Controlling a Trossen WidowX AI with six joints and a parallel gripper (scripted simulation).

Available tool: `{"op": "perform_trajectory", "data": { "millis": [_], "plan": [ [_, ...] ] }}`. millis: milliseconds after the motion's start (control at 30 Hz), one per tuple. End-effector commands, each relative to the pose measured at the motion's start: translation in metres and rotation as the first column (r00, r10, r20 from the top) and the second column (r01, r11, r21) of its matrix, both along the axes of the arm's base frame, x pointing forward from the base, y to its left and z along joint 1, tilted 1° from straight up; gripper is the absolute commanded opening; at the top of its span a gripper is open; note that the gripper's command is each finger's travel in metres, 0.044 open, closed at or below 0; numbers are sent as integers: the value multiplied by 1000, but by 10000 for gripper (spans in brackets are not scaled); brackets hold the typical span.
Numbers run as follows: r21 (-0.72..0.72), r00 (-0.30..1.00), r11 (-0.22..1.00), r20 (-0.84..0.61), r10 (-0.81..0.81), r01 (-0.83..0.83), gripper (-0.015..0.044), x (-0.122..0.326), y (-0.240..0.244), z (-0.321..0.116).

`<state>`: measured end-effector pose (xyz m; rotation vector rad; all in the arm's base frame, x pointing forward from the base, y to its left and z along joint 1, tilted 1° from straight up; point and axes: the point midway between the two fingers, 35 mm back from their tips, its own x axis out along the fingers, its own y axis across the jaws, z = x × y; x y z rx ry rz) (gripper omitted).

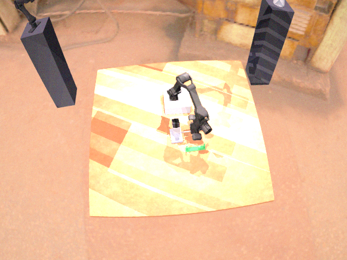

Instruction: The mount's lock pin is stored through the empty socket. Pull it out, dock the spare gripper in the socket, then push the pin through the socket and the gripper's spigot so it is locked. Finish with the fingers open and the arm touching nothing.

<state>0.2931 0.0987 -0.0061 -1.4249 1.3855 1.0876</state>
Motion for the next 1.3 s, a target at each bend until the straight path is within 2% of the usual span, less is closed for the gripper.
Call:
{"op": "perform_trajectory", "data": {
  "millis": [0,1267],
  "plan": [
    [2,1000,1000,1,3,-3,0,-1,-3,0],
    [3,1000,1000,-5,3,-3,0,1,-29,1]
  ]
}}
